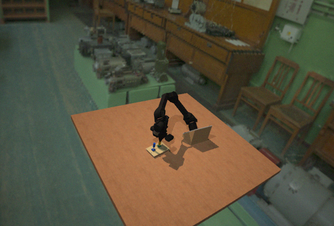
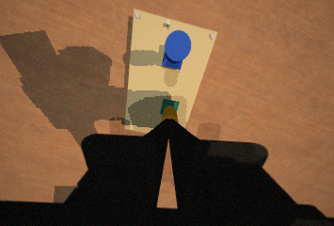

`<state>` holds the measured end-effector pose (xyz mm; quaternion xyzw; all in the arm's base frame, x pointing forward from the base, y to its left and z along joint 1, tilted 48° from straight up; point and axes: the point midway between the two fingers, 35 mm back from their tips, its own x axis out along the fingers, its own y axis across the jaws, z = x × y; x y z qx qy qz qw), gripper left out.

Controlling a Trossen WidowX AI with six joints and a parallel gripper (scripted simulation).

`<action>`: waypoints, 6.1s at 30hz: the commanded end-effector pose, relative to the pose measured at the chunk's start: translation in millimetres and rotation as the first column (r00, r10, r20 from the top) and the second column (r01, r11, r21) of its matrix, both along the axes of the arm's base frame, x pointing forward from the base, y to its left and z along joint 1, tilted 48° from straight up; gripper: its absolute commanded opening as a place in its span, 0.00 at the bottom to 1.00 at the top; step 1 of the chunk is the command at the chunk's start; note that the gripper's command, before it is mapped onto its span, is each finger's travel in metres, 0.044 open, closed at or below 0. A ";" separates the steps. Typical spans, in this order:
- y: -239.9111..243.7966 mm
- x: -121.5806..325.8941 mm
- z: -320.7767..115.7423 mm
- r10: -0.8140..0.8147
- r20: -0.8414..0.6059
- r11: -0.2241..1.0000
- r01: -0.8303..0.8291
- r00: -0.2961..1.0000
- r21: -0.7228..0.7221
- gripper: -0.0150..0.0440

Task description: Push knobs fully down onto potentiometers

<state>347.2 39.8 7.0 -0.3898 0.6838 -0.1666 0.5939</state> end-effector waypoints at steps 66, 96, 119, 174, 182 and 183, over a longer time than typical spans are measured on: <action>-11.8 1.1 -8.9 -0.004 0.001 1.000 0.004 1.000 -0.002 0.25; -15.6 1.1 -12.3 -0.004 0.001 1.000 0.004 1.000 -0.002 0.25; -16.3 1.1 -12.9 -0.004 0.001 1.000 0.004 1.000 -0.002 0.25; -18.5 1.1 -15.0 -0.004 0.001 1.000 0.004 1.000 -0.002 0.25; -18.5 1.1 -15.0 -0.004 0.001 1.000 0.004 1.000 -0.002 0.25; -18.7 1.1 -15.1 -0.004 0.001 1.000 0.004 1.000 -0.002 0.25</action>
